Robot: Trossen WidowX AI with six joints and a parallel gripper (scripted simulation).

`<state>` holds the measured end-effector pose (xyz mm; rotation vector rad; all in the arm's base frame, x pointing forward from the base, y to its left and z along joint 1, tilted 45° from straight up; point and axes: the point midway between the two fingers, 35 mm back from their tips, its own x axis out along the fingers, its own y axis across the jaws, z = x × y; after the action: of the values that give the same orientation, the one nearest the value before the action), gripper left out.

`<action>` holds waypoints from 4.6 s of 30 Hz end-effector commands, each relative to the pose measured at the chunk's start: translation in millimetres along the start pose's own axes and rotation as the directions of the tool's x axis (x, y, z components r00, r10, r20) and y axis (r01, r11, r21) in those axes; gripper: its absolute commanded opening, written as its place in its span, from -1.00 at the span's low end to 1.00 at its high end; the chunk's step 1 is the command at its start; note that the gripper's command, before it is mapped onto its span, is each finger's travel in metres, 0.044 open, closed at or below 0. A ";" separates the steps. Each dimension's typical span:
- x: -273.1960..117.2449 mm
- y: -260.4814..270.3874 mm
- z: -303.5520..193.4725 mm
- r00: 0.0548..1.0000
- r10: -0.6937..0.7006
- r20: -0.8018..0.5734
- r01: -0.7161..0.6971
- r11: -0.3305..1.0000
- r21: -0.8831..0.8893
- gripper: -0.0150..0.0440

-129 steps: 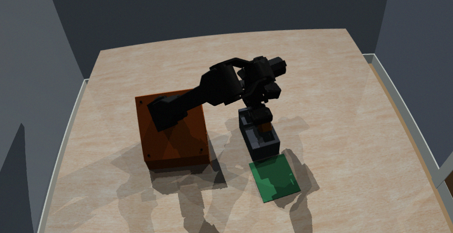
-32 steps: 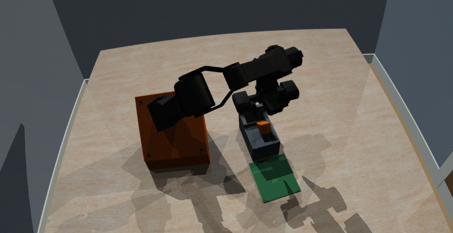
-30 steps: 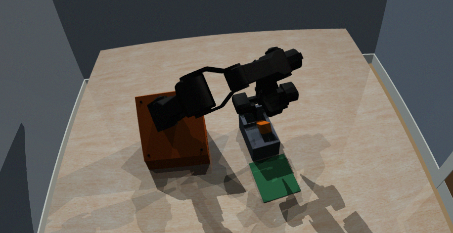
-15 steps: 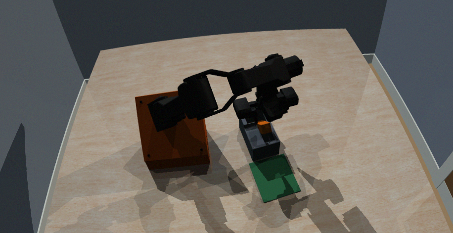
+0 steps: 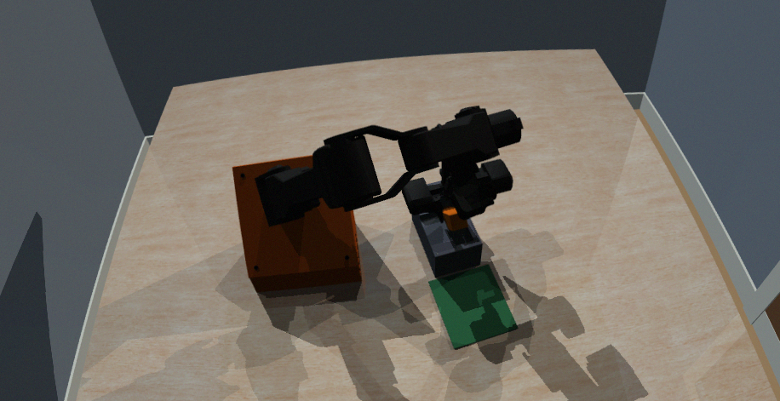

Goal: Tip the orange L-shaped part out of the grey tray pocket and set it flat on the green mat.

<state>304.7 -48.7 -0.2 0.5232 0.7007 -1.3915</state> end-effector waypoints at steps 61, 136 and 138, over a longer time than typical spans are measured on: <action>-45.3 -2.2 -0.6 1.000 -0.006 0.004 0.006 1.000 -0.008 -0.49; -78.8 -15.7 166.1 1.000 -0.006 0.012 0.006 1.000 -0.007 -0.49; -76.5 -15.6 166.2 1.000 -0.006 0.012 0.006 1.000 -0.007 -0.49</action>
<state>308.6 -110.8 171.0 0.5109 0.7018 -1.3961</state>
